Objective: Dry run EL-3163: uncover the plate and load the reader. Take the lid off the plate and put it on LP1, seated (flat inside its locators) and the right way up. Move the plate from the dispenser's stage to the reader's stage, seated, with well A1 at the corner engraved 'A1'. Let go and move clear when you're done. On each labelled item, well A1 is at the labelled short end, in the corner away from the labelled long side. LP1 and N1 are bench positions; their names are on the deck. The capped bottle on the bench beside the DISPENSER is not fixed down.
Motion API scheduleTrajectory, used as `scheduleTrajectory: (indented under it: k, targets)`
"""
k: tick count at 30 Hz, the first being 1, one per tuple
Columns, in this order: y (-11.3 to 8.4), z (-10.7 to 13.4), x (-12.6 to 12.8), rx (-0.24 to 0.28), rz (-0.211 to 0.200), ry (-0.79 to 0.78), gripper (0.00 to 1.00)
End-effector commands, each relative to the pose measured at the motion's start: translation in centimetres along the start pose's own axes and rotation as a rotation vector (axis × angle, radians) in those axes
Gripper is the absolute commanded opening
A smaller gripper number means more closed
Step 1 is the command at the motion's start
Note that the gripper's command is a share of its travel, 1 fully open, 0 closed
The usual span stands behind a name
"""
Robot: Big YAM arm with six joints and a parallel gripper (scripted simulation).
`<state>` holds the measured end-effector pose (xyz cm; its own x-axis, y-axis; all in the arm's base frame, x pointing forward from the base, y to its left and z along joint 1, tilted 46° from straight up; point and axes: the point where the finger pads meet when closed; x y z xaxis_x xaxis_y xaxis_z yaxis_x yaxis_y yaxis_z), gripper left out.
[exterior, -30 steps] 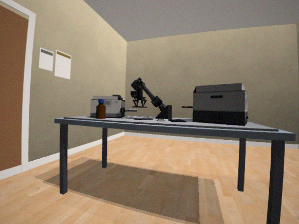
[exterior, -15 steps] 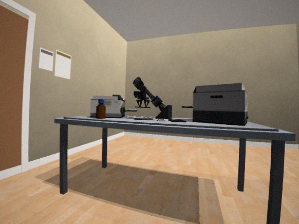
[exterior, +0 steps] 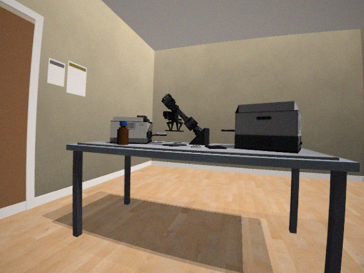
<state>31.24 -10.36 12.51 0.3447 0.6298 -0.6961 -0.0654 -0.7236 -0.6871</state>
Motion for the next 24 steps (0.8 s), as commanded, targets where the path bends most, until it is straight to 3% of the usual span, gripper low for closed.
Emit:
scheduleTrajectory:
  k: [1,18,24]
  targets:
    - [-0.5,-1.1,-0.4,-0.021,-0.010,0.029,0.85]
    - [1.4,0.2,-0.1,0.018,0.009,-0.020,0.85]
    - [0.6,-0.9,-0.2,-0.003,0.000,-0.003,0.85]
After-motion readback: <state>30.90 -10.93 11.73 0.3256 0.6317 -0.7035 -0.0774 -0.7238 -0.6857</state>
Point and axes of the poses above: the point where the finger pads meet when closed, its own y axis out along the fingers, its own x axis across the jaws, z = x × y, and after that the axes turned 7 degrees about -y, right-handed
